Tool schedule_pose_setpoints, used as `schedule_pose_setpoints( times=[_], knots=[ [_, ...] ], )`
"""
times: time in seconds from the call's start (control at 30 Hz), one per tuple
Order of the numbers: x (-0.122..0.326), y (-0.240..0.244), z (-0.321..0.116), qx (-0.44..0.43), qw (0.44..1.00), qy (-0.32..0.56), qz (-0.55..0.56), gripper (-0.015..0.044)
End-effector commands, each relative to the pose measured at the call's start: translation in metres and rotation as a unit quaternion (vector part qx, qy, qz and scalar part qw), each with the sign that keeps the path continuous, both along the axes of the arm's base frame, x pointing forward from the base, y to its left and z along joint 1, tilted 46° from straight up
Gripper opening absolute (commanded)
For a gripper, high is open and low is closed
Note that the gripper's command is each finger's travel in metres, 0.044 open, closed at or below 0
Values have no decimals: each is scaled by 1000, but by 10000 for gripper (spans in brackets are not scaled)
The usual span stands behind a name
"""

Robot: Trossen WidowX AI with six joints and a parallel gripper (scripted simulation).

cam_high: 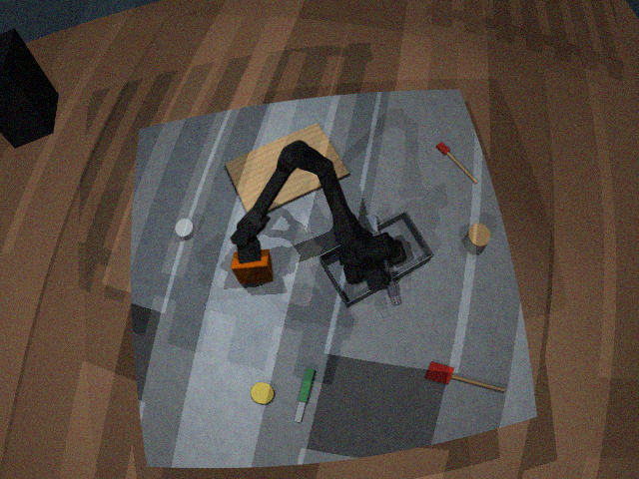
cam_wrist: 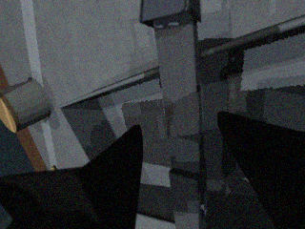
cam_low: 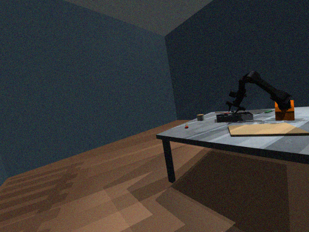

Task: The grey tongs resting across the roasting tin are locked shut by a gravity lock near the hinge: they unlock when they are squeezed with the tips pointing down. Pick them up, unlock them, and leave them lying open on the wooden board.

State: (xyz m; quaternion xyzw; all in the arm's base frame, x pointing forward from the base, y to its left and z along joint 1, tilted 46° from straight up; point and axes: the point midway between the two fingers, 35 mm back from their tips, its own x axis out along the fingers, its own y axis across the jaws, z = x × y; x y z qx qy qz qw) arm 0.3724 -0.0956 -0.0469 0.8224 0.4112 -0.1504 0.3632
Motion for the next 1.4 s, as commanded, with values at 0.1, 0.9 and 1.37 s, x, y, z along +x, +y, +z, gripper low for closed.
schedule_pose_setpoints(
  times=[0.1,0.9,1.37],
  knots=[
    [6,6,-7,1,1000,3,-3,260],
    [20,22,-17,3,1000,-2,0,96],
    [20,20,-16,3,1000,-2,0,-115]
  ],
)
